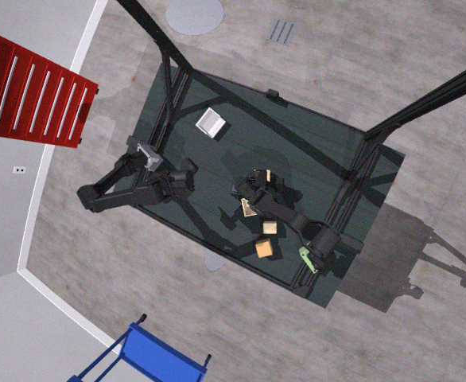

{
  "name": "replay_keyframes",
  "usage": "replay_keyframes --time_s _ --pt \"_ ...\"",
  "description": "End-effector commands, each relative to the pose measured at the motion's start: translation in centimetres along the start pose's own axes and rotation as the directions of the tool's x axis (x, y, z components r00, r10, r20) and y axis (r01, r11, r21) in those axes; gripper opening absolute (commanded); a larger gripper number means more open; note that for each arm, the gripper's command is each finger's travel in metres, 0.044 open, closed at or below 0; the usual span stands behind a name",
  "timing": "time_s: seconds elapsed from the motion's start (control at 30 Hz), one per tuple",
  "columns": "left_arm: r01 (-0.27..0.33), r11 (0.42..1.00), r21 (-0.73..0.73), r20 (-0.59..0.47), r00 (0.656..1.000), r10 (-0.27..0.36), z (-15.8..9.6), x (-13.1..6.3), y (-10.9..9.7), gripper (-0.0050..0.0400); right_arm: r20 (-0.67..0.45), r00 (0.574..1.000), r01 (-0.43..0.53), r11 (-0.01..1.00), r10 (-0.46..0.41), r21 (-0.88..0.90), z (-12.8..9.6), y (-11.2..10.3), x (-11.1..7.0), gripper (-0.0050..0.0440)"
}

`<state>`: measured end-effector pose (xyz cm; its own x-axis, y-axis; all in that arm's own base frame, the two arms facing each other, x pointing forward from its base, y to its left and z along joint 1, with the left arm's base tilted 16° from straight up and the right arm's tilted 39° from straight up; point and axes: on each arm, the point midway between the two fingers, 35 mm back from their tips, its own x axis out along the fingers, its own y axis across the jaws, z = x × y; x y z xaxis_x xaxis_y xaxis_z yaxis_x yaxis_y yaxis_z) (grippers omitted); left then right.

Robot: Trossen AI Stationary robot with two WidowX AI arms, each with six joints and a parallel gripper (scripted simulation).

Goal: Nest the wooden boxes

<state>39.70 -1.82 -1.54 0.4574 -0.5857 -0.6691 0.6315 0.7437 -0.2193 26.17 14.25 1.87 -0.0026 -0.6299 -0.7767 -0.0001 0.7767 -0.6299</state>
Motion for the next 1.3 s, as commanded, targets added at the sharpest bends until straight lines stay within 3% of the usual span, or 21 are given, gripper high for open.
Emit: replay_keyframes --time_s 0.0,0.83,1.27 --pt "-0.005 1.0 -0.002 -0.056 0.998 0.005 0.2 -0.2 0.0 0.0 0.003 1.0 0.001 1.0 -0.001 0.0 0.0 0.0 0.0 0.04" --pt "-0.005 1.0 -0.001 -0.257 0.966 0.005 1.5 -0.6 0.0 0.0 0.003 1.0 0.001 1.0 -0.001 0.0 0.0 0.0 0.0 0.04" --pt "-0.005 1.0 -0.002 -0.376 0.927 0.004 2.3 -0.7 0.0 0.0 0.003 1.0 0.001 1.0 -0.001 0.0 0.0 0.0 0.0 0.04"
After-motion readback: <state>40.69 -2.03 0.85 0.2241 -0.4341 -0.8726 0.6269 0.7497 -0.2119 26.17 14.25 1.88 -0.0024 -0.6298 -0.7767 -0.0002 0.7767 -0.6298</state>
